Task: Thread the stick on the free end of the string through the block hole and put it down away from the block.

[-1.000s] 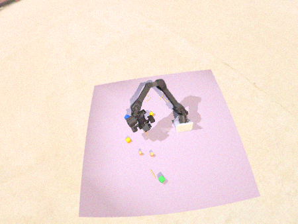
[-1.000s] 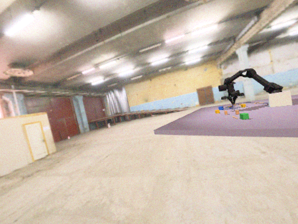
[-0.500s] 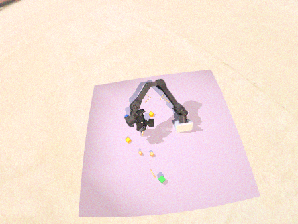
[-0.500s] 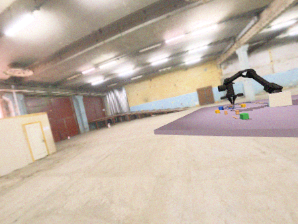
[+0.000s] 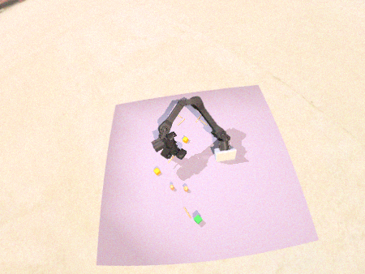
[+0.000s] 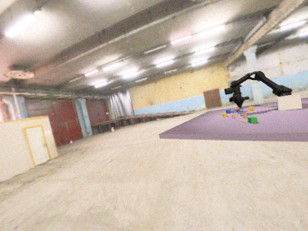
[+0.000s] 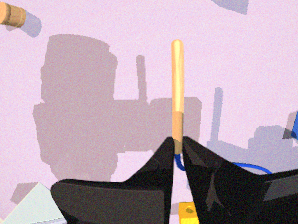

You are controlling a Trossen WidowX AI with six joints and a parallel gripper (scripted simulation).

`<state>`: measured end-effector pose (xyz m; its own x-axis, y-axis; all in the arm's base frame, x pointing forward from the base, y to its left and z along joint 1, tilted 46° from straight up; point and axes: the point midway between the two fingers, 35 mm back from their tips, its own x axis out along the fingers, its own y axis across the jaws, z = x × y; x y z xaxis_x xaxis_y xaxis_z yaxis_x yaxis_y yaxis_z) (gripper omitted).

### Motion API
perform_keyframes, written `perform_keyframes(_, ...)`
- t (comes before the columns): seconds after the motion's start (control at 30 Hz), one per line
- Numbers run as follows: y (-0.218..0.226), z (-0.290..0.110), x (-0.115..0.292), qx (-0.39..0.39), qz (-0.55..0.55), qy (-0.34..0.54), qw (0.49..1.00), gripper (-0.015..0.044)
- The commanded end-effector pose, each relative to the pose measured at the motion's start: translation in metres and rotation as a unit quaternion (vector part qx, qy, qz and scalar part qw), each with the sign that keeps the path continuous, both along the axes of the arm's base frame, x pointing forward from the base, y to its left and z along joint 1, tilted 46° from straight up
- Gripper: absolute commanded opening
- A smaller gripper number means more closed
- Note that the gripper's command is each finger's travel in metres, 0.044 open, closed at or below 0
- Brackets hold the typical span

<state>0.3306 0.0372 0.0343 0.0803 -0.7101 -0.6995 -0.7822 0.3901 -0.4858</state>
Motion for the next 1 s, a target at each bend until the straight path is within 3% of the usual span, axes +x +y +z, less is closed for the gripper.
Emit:
perform_keyframes(0.0,-0.001,0.005,0.003,0.006,-0.045,-0.051,0.998,0.0)
perform_keyframes(0.47,-0.008,0.013,0.01,0.028,-0.224,-0.234,0.946,0.0)
perform_keyframes(0.97,-0.016,0.022,0.016,0.05,-0.398,-0.41,0.819,0.0)
